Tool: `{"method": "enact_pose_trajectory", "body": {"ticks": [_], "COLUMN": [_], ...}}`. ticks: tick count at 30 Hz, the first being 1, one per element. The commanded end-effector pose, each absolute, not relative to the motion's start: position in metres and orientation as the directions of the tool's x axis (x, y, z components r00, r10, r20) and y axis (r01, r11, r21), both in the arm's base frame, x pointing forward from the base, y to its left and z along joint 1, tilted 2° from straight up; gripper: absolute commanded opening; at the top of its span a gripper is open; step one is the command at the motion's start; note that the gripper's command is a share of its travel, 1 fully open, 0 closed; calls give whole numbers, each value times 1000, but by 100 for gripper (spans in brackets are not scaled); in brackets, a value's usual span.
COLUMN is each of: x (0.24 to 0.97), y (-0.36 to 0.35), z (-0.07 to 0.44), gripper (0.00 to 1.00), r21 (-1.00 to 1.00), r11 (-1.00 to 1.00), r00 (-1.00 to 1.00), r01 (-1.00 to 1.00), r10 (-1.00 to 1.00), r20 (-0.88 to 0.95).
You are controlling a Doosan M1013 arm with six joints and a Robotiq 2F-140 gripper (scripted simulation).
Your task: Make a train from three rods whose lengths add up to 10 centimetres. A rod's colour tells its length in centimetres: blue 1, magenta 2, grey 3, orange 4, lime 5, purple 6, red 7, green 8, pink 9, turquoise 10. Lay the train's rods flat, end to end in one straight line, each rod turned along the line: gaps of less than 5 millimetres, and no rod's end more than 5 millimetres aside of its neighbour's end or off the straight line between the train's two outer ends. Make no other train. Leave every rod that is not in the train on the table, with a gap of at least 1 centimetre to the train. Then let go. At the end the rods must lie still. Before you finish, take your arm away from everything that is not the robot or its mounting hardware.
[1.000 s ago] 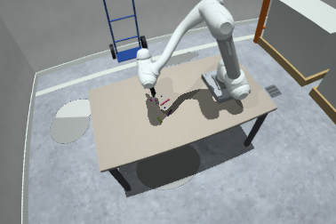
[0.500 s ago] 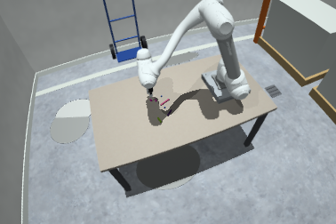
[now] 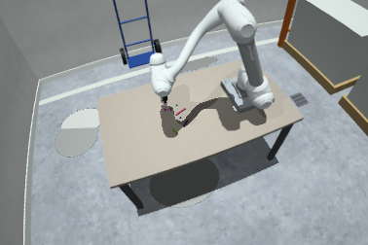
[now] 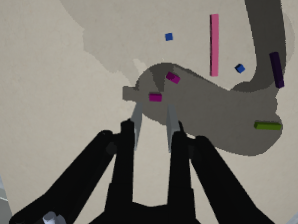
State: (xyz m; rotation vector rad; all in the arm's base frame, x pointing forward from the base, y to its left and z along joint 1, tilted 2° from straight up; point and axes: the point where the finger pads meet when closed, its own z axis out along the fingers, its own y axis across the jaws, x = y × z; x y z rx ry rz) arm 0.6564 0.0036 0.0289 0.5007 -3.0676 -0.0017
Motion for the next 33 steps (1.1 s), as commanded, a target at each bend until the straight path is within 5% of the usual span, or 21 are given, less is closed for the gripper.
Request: {"method": "enact_pose_trajectory", "body": {"ticks": [1, 33], "x": [656, 656], "y": [4, 4], "z": [29, 7], "gripper": [21, 21], "r21": [7, 6], "r11": [948, 948], "r00": [-948, -948], "r01": [-318, -318], "r10": [-318, -318], "r20": [33, 33]}}
